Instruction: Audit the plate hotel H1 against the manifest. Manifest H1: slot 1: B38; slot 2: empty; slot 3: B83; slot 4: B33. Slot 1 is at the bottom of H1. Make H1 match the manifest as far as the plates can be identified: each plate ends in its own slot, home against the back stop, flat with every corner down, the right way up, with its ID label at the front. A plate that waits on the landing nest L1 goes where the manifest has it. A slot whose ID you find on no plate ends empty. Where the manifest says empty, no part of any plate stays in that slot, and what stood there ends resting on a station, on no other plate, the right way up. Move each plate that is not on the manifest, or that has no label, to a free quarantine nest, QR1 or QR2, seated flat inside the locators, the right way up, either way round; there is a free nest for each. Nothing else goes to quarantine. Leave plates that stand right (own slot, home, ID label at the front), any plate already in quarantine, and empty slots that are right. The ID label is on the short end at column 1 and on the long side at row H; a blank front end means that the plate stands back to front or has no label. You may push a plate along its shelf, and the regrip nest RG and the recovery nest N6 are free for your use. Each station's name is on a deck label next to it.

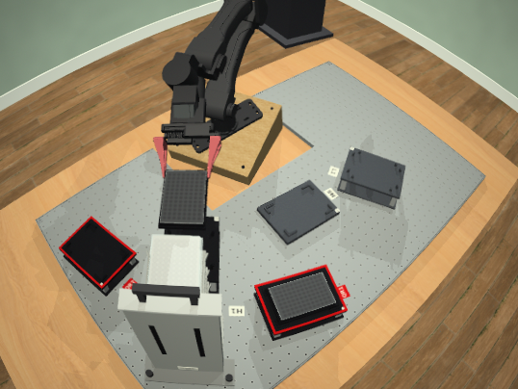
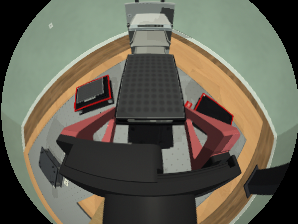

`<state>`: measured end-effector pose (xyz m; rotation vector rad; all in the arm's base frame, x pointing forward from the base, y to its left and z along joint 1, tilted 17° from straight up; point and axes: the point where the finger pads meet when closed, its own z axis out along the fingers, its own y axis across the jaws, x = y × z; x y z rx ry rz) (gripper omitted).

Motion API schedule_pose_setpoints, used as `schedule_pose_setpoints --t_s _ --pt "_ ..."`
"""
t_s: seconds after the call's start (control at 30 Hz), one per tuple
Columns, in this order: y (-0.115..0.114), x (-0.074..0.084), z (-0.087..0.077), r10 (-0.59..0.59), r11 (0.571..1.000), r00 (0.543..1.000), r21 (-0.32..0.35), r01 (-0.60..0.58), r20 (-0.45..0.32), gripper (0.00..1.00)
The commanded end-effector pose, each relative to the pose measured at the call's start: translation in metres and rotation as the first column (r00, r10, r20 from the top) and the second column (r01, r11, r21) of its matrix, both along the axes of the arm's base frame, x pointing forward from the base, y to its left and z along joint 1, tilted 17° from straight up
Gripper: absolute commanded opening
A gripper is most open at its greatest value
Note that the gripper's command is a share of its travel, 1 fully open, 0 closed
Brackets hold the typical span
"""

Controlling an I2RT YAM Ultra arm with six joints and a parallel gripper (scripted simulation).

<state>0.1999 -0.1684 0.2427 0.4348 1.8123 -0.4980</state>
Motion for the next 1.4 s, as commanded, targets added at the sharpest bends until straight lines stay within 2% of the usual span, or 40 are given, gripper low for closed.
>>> schedule_pose_setpoints --t_s 0.0,0.63,1.37 --pt "0.001 0.0 0.01 0.002 1.0 1.0 -0.015 -0.002 0.013 0.86" --pt "0.0 0.0 0.008 0.002 1.0 1.0 -0.015 -0.002 0.013 0.86" --pt "-0.009 0.017 0.014 0.002 1.0 1.0 -0.015 -0.002 0.014 0.86"
